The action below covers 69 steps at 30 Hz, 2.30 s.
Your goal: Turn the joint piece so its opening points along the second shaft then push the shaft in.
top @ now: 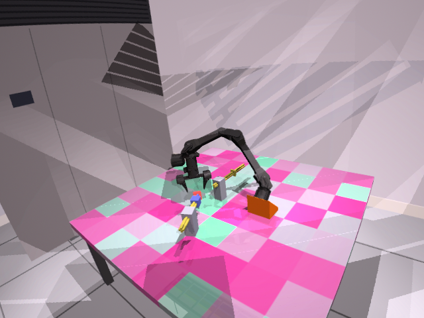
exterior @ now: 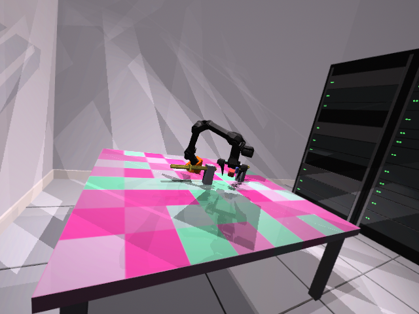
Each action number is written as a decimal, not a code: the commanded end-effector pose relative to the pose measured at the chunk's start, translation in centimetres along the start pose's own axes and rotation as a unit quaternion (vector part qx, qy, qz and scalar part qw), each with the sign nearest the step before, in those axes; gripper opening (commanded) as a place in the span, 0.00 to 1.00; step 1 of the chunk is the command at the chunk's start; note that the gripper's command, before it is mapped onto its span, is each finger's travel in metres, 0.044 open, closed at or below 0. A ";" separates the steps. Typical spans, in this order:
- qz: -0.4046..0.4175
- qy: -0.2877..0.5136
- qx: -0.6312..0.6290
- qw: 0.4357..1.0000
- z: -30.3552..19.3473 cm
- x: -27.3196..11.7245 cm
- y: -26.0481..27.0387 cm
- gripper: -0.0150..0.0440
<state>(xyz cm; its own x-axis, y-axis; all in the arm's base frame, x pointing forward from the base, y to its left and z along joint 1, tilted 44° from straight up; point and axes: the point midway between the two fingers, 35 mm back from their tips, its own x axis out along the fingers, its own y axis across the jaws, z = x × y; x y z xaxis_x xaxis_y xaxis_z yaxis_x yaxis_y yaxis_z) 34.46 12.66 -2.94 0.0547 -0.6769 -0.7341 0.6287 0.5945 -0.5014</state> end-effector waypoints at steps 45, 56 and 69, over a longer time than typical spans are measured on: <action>0.002 -0.001 -0.001 1.000 -6.9 3.3 -0.1 0.56; 0.002 -0.001 -0.001 1.000 -6.9 3.3 -0.1 0.56; 0.002 -0.001 -0.001 1.000 -6.9 3.3 -0.1 0.56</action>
<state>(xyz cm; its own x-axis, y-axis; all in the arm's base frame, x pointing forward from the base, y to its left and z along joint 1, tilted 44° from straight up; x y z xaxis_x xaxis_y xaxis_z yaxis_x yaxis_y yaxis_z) 29.22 13.50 -8.31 0.0579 -0.6728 -0.7375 0.6297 0.5979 -0.4960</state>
